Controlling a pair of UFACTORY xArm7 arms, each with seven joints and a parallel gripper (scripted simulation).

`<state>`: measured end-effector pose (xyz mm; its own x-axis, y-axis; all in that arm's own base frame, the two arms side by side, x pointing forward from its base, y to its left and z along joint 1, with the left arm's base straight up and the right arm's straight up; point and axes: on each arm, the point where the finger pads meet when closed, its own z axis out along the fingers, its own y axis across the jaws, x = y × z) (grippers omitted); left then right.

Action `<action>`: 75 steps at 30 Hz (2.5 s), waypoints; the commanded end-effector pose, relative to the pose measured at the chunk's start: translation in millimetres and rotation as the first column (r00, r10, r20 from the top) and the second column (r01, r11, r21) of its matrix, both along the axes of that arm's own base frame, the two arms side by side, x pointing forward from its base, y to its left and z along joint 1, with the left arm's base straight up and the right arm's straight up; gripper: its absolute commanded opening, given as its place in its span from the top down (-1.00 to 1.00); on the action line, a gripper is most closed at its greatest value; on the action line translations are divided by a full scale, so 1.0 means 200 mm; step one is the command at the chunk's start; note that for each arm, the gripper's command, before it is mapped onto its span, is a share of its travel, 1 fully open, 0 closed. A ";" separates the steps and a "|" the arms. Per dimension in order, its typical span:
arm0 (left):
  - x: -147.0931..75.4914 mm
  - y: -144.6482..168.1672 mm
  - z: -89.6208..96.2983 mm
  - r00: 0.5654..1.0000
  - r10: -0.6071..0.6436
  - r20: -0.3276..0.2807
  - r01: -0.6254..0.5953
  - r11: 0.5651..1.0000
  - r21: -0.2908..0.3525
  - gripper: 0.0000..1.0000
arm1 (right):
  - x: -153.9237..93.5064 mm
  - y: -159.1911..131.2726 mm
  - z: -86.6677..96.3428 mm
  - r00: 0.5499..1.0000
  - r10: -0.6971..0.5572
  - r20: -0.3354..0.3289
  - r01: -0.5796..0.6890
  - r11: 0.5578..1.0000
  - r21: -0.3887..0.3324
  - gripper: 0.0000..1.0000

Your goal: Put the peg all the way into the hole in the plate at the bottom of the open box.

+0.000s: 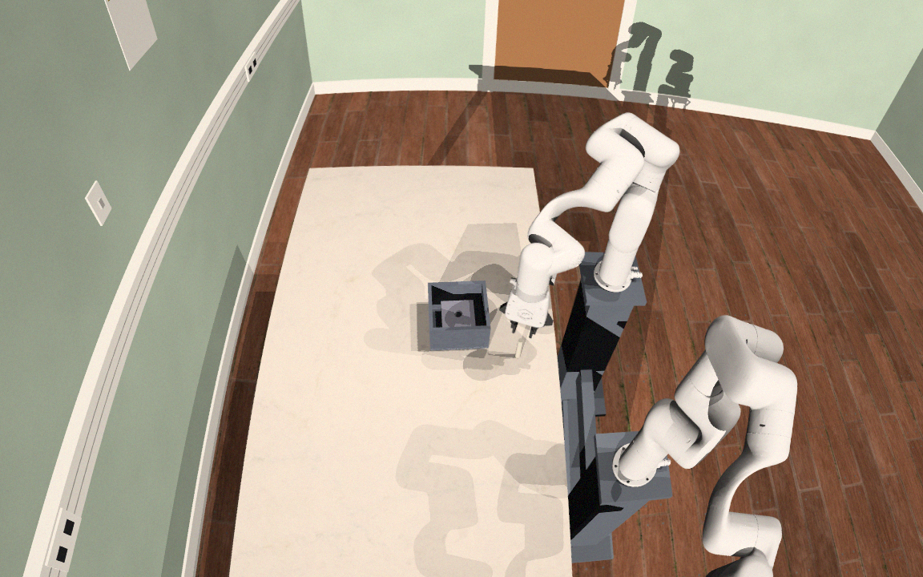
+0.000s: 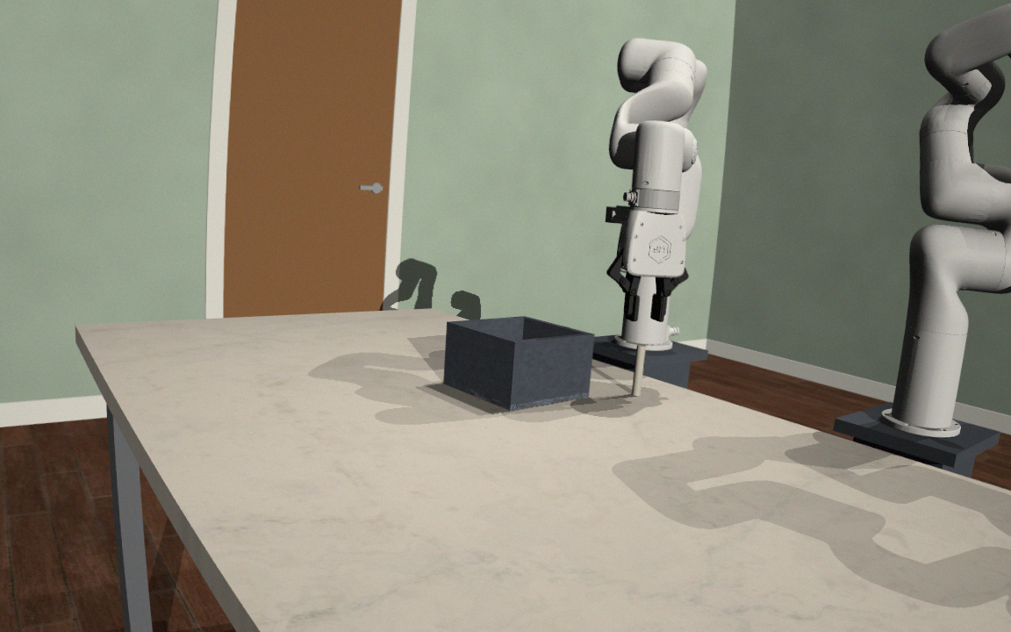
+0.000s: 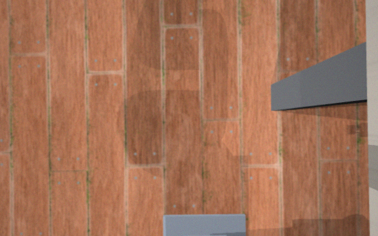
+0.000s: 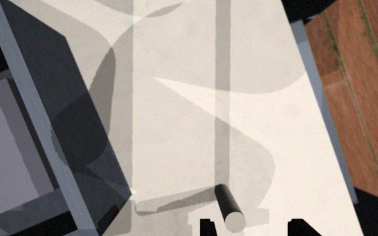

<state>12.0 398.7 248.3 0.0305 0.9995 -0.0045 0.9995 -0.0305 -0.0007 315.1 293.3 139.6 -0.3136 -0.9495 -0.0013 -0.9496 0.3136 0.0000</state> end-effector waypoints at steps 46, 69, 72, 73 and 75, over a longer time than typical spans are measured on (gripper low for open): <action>0.00 0.01 0.01 1.000 0.000 0.001 0.000 1.000 0.004 -1.00 | 0.01 0.01 -0.32 1.000 0.000 0.001 0.000 1.000 0.001 0.13; 0.00 0.01 0.01 1.000 0.000 0.001 0.000 1.000 0.004 -1.00 | 0.01 0.01 -0.32 1.000 0.000 0.001 0.000 1.000 0.001 1.00; 0.00 0.01 0.01 1.000 0.000 0.001 0.000 1.000 0.004 -1.00 | 0.01 0.01 -0.32 1.000 0.000 0.001 0.000 1.000 0.001 1.00; 0.00 0.01 0.01 1.000 0.000 0.001 0.000 1.000 0.004 -1.00 | 0.01 0.01 -0.32 1.000 0.000 0.001 0.000 1.000 0.001 1.00; 0.00 0.01 0.01 1.000 0.000 0.001 0.000 1.000 0.004 -1.00 | 0.01 0.01 -0.32 1.000 0.000 0.001 0.000 1.000 0.001 1.00</action>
<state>12.0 398.7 248.3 0.0305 0.9995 -0.0045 0.9995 -0.0305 -0.0007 316.8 294.6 74.3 -0.3141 -0.9494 -0.0001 -0.9494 0.3141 0.0011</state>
